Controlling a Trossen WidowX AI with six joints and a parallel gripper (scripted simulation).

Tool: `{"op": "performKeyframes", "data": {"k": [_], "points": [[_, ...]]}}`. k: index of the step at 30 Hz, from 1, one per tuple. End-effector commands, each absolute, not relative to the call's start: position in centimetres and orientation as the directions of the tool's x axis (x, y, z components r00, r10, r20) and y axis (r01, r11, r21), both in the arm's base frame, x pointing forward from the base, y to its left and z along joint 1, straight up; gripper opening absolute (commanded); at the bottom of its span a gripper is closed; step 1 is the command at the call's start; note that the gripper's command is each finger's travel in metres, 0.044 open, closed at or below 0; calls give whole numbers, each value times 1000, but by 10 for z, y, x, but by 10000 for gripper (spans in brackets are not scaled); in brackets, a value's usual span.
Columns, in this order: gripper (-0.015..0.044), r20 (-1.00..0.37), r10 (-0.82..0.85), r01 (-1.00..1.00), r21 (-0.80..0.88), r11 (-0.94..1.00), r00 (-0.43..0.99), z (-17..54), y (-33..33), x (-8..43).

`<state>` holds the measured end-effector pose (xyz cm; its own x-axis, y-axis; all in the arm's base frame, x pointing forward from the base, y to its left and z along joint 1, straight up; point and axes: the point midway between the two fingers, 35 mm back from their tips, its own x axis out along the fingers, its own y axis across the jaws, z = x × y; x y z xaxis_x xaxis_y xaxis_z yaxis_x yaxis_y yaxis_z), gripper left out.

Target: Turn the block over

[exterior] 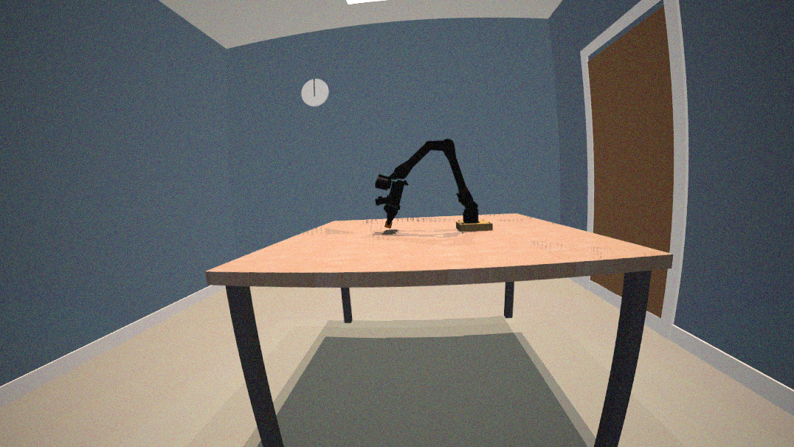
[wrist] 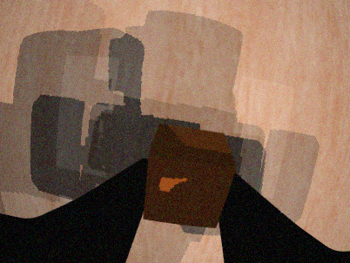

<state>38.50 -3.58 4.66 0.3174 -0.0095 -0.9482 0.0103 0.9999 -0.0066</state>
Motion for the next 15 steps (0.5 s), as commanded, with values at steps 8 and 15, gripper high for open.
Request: {"op": "performKeyframes", "data": {"k": [8,15], "points": [[0,-882,-7,5,-5,1000,471,48,-35,380],[0,-849,-8,4,-7,1000,529,49,-35,377]]}}
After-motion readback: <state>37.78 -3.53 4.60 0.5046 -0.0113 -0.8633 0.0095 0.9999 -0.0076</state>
